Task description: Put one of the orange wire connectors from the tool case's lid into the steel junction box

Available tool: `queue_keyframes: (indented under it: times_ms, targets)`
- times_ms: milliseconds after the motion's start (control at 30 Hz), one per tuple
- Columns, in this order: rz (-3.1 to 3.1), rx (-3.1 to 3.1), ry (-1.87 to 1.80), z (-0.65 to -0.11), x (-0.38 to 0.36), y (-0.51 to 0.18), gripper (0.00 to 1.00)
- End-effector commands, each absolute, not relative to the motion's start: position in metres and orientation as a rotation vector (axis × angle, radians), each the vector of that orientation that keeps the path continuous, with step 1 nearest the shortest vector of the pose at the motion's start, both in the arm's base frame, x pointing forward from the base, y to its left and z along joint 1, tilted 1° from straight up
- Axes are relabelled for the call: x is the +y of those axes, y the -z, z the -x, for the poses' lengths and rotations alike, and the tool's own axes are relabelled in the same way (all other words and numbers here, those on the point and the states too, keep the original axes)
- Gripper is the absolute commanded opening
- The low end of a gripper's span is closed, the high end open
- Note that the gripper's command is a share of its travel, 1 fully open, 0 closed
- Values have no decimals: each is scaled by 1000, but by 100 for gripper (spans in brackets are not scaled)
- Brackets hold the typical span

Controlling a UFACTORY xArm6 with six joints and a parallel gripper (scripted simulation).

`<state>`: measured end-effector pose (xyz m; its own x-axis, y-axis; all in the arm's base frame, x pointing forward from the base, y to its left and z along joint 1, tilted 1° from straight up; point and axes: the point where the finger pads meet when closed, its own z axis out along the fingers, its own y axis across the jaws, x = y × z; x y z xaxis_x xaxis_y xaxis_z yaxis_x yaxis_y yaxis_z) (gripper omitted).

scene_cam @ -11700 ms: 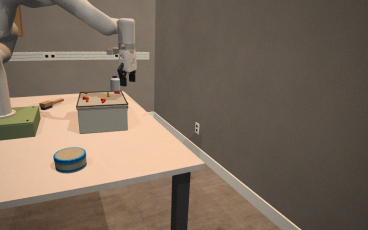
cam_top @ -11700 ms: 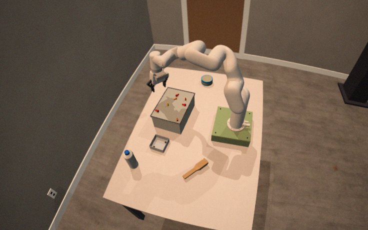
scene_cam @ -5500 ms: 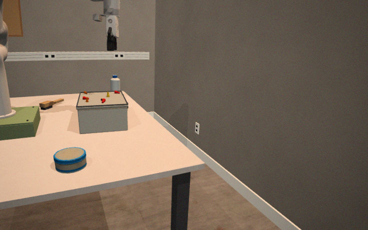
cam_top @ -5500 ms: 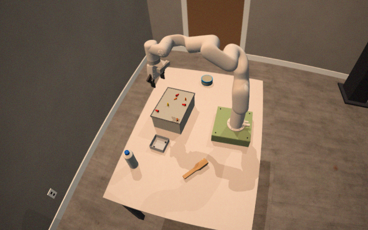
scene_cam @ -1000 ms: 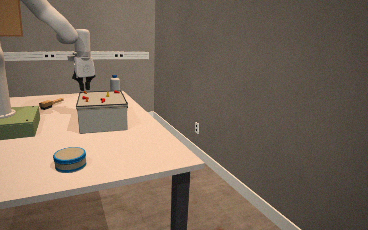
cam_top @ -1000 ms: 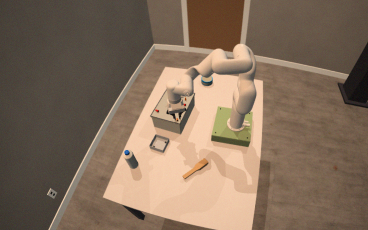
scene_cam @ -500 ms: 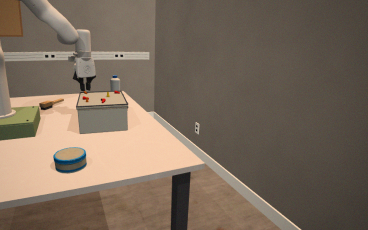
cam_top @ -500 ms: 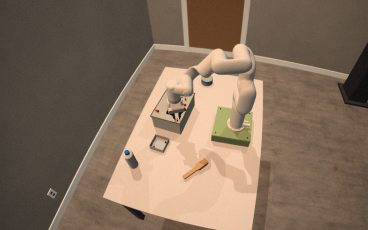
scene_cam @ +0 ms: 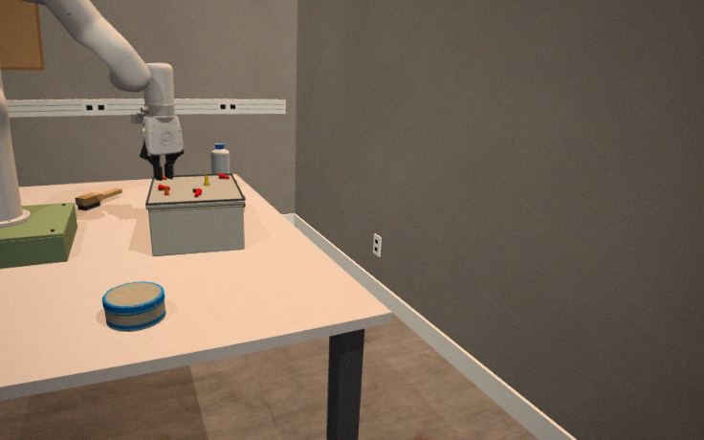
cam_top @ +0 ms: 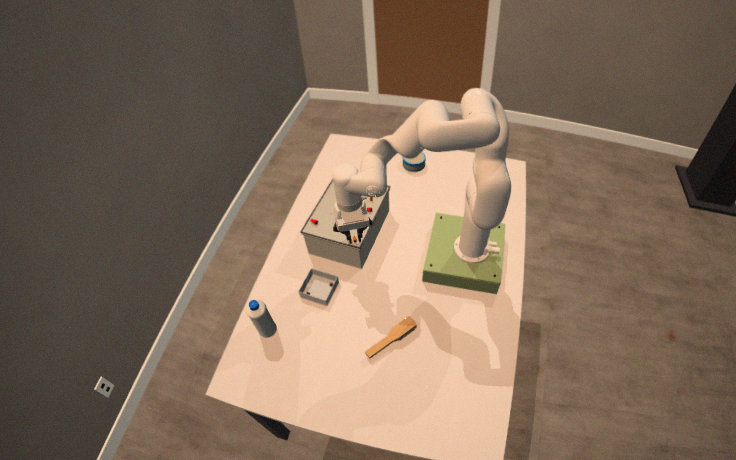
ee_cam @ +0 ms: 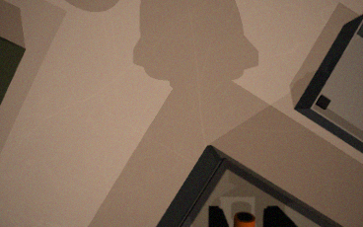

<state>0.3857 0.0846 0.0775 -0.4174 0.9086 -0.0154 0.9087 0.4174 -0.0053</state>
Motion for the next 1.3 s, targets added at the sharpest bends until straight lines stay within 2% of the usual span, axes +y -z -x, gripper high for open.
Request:
queue_keyframes:
  times_ms: [0,200,233,1267]
  targets:
    - [-1688,2633,14,-388,85,-77,27]
    - [-1688,2633,14,-388,85,-77,27]
    - [-1688,2633,14,-388,85,-77,3]
    - [-1688,2633,14,-388,85,-77,3]
